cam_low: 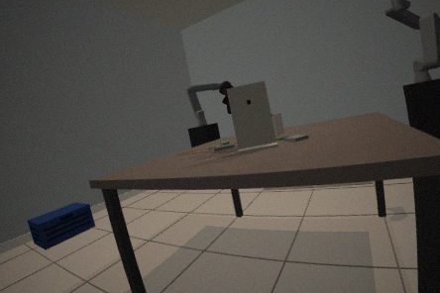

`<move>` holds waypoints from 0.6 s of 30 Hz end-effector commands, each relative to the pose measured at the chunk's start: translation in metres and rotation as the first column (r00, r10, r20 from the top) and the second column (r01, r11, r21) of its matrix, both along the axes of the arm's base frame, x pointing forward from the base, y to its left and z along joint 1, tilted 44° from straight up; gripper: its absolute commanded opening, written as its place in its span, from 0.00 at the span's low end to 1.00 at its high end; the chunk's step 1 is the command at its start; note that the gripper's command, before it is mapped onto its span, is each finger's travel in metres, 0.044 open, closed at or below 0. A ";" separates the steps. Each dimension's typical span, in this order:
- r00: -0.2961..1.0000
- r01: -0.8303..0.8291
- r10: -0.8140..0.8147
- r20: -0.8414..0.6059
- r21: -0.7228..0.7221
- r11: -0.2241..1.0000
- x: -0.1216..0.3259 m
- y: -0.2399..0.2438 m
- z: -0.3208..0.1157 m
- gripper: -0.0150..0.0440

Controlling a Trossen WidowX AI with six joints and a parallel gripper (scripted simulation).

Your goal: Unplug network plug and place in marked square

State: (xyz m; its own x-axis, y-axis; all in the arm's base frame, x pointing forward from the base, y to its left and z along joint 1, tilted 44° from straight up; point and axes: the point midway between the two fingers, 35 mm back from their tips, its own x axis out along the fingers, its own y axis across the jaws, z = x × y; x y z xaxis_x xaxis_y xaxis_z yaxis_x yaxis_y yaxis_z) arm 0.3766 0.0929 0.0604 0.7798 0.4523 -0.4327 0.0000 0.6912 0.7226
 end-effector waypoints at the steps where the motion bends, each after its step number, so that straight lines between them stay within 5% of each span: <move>1: 1.000 -0.006 0.006 0.002 -0.001 1.000 -0.003 0.000 0.001 0.25; 18: 1.000 -0.006 0.006 0.001 -0.001 1.000 -0.011 -0.003 0.004 0.25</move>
State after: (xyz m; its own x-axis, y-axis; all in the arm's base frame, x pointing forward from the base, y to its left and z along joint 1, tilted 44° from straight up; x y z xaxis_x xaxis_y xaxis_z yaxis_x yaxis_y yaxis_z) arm 0.3682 0.0896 0.0633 0.7796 0.4522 -0.4333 0.0005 0.6914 0.7225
